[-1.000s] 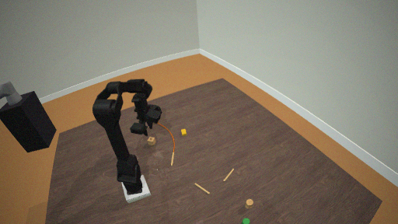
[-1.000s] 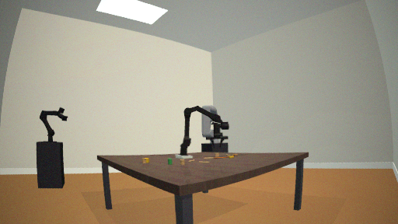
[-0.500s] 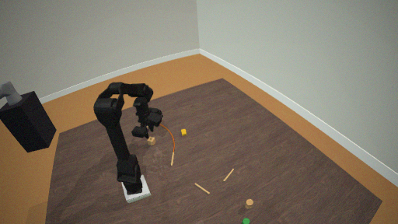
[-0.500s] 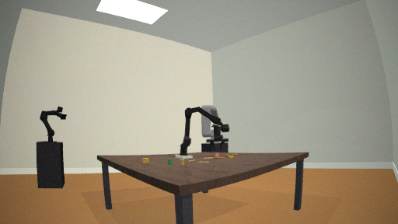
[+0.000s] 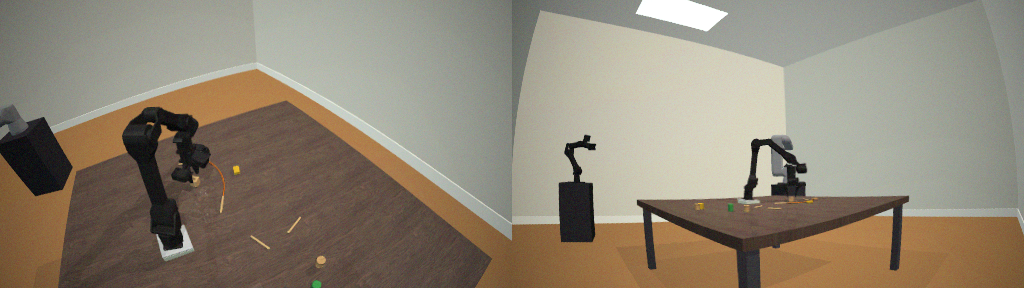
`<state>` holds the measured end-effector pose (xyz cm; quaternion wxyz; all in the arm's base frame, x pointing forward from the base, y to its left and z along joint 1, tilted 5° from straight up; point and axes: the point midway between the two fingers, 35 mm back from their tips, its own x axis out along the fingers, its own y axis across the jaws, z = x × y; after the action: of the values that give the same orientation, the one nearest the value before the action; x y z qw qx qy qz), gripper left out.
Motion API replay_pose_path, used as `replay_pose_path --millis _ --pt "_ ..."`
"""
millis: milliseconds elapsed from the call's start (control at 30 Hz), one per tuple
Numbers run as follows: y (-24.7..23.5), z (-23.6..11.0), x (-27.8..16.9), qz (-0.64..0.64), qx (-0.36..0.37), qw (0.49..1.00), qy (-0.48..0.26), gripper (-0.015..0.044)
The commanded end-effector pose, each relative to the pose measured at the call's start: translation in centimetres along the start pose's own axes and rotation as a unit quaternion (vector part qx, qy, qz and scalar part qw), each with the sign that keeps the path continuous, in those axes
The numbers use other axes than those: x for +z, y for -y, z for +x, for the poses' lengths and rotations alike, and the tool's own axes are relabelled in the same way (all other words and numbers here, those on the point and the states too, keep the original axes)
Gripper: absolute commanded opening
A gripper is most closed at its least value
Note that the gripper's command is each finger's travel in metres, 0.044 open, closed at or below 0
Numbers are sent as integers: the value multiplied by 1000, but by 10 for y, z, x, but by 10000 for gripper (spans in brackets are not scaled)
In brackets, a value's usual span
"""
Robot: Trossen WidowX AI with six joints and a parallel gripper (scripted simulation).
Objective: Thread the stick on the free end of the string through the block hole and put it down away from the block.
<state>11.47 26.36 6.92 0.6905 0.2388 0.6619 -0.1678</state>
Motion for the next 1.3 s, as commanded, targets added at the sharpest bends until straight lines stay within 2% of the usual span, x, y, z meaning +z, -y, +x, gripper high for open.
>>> replay_pose_path --millis 0,333,533,733,800,1267 --pt "2 8 1 -1 -3 1000 3 239" --pt "3 14 1 -1 -3 1000 3 239" --pt "2 12 0 0 -3 1000 1 81" --pt "2 12 0 0 -3 1000 1 41" --pt "2 12 0 0 -3 1000 1 0" --pt "2 6 0 0 -3 1000 1 0"
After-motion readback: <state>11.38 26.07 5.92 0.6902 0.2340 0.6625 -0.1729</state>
